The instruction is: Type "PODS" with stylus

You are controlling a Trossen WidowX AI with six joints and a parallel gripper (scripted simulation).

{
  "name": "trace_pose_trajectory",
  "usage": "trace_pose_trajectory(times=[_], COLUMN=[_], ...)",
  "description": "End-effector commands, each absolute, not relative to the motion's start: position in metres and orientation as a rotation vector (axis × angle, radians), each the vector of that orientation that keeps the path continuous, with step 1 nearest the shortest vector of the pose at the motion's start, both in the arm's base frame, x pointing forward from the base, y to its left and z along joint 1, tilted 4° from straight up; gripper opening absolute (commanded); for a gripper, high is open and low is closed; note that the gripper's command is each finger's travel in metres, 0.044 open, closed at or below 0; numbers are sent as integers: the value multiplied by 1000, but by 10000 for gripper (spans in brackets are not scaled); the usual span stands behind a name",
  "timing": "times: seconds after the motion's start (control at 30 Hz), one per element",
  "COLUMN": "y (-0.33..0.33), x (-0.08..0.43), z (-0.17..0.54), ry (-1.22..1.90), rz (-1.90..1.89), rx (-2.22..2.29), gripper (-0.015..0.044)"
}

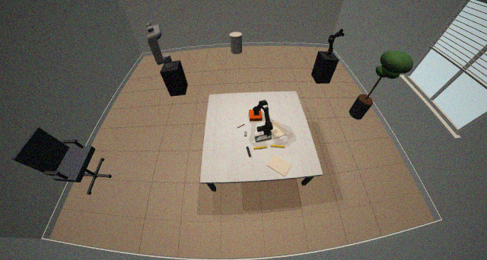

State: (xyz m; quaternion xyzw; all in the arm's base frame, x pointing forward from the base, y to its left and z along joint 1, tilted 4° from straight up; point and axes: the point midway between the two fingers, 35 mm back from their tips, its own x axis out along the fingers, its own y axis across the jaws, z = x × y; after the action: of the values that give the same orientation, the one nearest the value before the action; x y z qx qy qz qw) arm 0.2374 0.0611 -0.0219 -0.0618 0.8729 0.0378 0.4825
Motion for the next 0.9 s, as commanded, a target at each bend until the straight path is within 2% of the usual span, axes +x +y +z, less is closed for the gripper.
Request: trace_pose_trajectory(times=[0.0,0.23,0.4,0.47,0.87], y=[62,62,61,61,61], x=[235,235,237,237,239], z=[-23,-23,-22,-22,-4], ry=[2133,2133,2128,2128,2128], rz=[88,88,92,92,92], rx=[-141,-141,-151,-151,-150], gripper=[150,150,19,5,0])
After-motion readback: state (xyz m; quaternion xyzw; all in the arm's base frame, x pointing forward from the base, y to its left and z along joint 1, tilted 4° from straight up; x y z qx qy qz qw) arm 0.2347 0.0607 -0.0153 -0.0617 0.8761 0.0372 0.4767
